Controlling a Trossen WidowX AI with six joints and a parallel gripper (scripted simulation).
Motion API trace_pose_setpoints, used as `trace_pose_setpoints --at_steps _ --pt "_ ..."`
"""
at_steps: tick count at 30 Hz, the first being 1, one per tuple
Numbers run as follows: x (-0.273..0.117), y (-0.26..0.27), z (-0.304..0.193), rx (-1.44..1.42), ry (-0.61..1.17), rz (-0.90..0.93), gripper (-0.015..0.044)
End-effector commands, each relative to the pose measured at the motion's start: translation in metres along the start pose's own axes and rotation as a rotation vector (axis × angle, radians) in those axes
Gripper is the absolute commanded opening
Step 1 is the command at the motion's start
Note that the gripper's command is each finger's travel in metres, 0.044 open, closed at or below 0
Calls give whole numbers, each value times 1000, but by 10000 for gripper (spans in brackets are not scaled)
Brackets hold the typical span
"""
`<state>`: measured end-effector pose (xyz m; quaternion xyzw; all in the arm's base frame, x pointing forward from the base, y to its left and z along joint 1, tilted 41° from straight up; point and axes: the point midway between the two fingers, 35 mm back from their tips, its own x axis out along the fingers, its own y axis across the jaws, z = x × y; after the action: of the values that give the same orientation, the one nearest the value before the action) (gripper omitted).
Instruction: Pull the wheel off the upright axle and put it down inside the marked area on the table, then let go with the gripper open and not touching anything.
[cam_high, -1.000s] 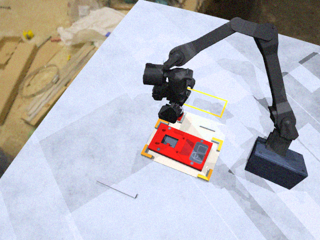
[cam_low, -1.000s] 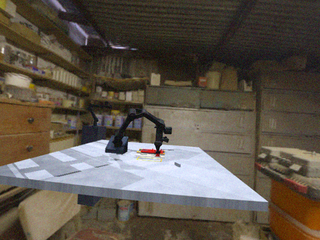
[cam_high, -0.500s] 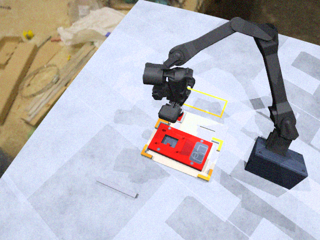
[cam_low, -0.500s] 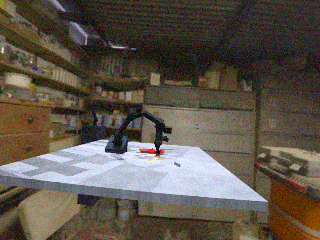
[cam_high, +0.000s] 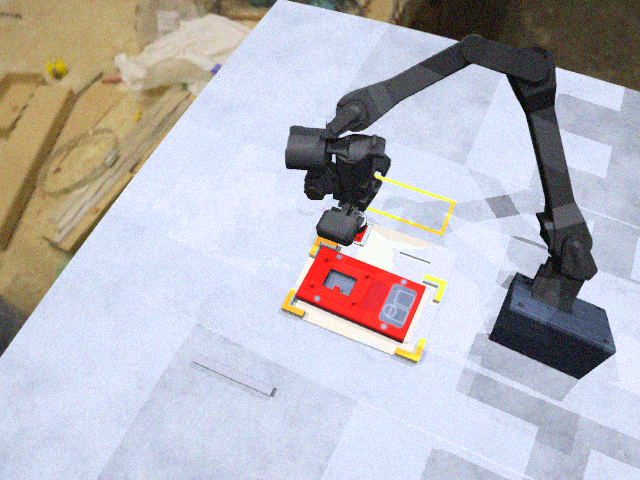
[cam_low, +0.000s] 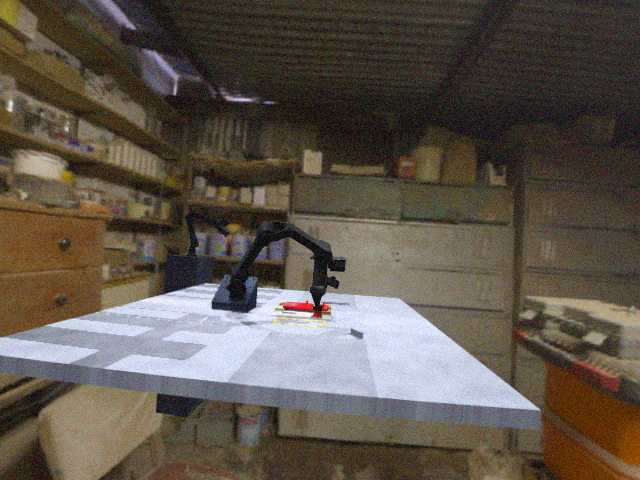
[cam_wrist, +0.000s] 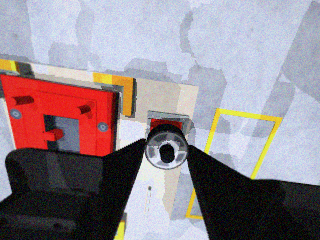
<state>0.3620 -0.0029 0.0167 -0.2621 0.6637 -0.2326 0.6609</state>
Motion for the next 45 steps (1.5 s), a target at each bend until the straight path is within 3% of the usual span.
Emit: trace_pose_setpoints --at_steps 1,45 --pt "-5 1 0 -2 -4 2 0" --pt "-19 1 0 -4 -5 1 0"
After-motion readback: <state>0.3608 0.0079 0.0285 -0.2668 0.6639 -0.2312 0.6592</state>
